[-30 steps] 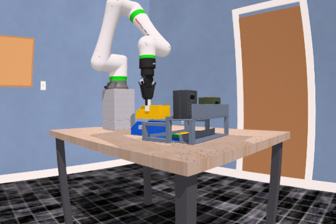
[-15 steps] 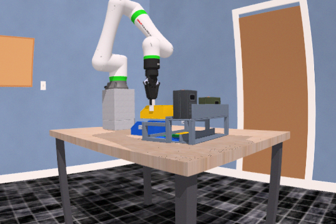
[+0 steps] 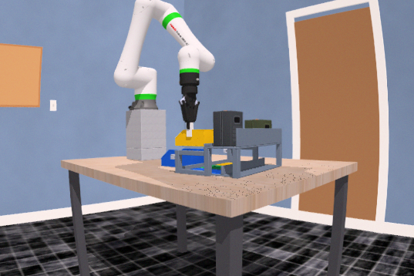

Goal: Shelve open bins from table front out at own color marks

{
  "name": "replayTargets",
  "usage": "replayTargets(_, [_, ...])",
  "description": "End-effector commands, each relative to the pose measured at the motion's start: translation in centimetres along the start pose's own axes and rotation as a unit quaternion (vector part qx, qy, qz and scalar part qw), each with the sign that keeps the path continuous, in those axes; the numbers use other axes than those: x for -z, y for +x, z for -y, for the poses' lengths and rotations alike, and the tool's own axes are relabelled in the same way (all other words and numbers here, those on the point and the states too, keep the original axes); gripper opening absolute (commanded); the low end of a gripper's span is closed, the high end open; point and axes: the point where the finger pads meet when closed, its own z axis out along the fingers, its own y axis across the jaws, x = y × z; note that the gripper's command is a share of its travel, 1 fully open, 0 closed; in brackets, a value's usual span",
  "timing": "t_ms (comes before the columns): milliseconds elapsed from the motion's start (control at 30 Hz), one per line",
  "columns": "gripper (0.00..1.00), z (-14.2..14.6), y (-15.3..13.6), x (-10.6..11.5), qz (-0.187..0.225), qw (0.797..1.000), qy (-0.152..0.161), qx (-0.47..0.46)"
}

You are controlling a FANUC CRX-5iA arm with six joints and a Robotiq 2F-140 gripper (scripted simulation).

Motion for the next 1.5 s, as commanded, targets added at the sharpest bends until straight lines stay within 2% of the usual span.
replayTargets(0, [0.0,0.2,0.1,0.0,0.0,1.0,0.0,0.0])
replayTargets(967, [0.0,0.3,0.2,-0.1,0.0,1.0,0.0,0.0])
replayTargets(1233, [0.0,0.3,0.9,-1.0,0.0,1.0,0.0,0.0])
replayTargets(1467, [0.0,0.3,2.4,-3.0,0.0,1.0,0.0,0.0])
